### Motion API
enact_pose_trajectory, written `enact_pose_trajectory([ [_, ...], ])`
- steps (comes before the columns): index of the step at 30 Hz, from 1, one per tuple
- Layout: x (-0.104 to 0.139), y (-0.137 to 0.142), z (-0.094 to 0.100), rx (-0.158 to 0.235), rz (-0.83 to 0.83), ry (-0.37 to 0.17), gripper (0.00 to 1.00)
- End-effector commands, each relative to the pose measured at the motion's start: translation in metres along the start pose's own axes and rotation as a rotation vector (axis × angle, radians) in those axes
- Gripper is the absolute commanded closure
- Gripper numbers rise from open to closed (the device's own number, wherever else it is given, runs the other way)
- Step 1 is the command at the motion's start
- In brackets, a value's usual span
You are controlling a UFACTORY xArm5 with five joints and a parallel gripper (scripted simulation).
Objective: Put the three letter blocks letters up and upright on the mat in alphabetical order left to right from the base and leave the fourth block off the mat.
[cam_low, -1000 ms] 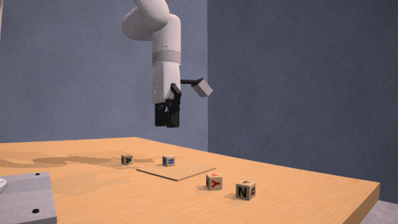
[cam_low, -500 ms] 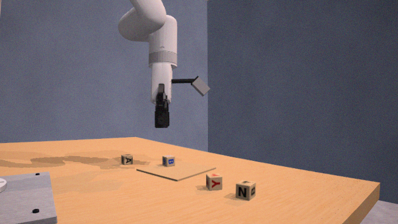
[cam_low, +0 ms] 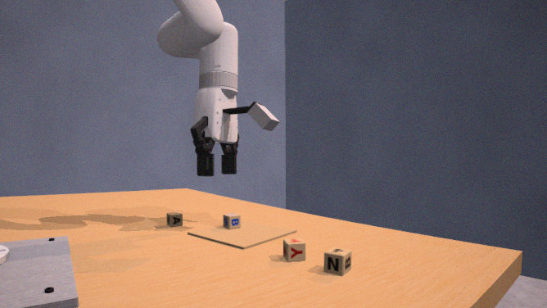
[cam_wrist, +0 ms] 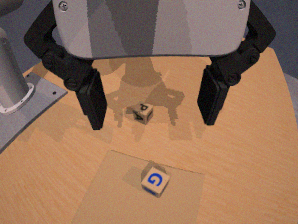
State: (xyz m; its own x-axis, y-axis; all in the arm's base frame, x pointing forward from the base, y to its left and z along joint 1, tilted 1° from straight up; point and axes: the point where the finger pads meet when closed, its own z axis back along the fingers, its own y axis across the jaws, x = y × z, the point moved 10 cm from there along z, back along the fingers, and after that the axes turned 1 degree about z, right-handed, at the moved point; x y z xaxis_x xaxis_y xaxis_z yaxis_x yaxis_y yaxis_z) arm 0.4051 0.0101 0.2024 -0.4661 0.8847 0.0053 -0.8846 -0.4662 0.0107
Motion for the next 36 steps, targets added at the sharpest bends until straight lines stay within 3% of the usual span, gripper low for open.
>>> enact_pose_trajectory([
  [1, 0.003, -0.001, 0.001, -0.004, -0.139, 0.002, 0.00],
  [36, 0.030, 0.000, -0.001, -0.006, -1.112, 0.000, 0.00],
])
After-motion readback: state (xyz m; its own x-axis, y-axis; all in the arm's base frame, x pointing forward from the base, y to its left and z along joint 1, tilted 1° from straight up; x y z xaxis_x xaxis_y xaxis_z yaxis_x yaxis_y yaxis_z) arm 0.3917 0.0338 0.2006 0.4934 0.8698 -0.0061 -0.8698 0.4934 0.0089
